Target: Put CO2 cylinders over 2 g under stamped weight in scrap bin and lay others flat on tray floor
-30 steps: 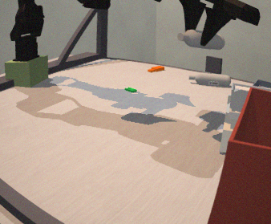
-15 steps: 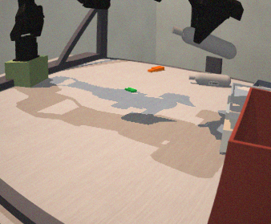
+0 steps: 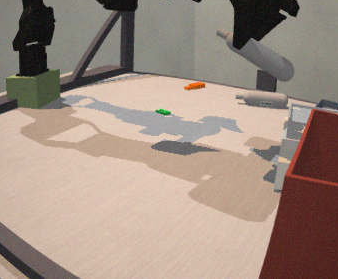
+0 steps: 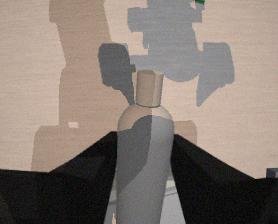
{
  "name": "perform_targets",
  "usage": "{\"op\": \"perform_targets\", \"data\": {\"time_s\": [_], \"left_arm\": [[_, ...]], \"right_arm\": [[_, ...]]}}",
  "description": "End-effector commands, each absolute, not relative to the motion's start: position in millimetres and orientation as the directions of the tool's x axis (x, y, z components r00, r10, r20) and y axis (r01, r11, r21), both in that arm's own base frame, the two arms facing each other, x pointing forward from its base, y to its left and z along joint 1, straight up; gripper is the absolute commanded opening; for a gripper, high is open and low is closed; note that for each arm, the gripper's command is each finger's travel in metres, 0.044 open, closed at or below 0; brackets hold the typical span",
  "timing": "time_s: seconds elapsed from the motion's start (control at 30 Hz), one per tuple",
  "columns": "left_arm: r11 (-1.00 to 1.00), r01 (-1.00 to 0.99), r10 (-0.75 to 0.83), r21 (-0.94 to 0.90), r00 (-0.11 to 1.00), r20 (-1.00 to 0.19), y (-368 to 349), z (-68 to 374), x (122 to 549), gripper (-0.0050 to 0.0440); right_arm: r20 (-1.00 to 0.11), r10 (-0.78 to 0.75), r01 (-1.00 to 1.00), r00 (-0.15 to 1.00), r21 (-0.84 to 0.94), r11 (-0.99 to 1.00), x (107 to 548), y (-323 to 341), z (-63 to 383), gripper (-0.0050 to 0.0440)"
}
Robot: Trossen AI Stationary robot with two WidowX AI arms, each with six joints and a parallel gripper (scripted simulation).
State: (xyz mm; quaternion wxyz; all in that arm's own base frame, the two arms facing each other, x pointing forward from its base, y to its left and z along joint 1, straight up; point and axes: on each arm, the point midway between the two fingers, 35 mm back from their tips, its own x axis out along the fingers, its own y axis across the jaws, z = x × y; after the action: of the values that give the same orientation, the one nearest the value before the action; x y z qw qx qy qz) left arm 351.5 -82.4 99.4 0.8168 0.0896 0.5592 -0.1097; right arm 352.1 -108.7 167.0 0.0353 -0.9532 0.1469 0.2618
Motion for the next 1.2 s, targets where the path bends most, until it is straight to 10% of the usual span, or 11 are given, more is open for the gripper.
{"op": "perform_targets", "data": {"time_s": [0.0, 0.57, 1.17], "left_arm": [[0.878, 0.467, -0.099, 0.108, 0.398, -0.912, -83.9, 111.9, 352.7, -0.005], [0.336, 0.864, -0.097, 0.375, 0.427, -0.899, -81.0, 109.4, 352.4, -0.005], [-0.202, 0.869, -0.093, 0.453, 0.443, -0.892, -79.8, 106.0, 352.2, -0.005]], "right_arm": [[-0.496, -0.267, -0.302, 0.827, 0.008, -0.953, 353.1, -109.1, 172.8, 0.044], [-0.496, -0.267, -0.302, 0.827, 0.008, -0.953, 353.1, -109.1, 172.8, 0.044], [-0.496, -0.267, -0.302, 0.827, 0.008, -0.953, 353.1, -109.1, 172.8, 0.044]]}}
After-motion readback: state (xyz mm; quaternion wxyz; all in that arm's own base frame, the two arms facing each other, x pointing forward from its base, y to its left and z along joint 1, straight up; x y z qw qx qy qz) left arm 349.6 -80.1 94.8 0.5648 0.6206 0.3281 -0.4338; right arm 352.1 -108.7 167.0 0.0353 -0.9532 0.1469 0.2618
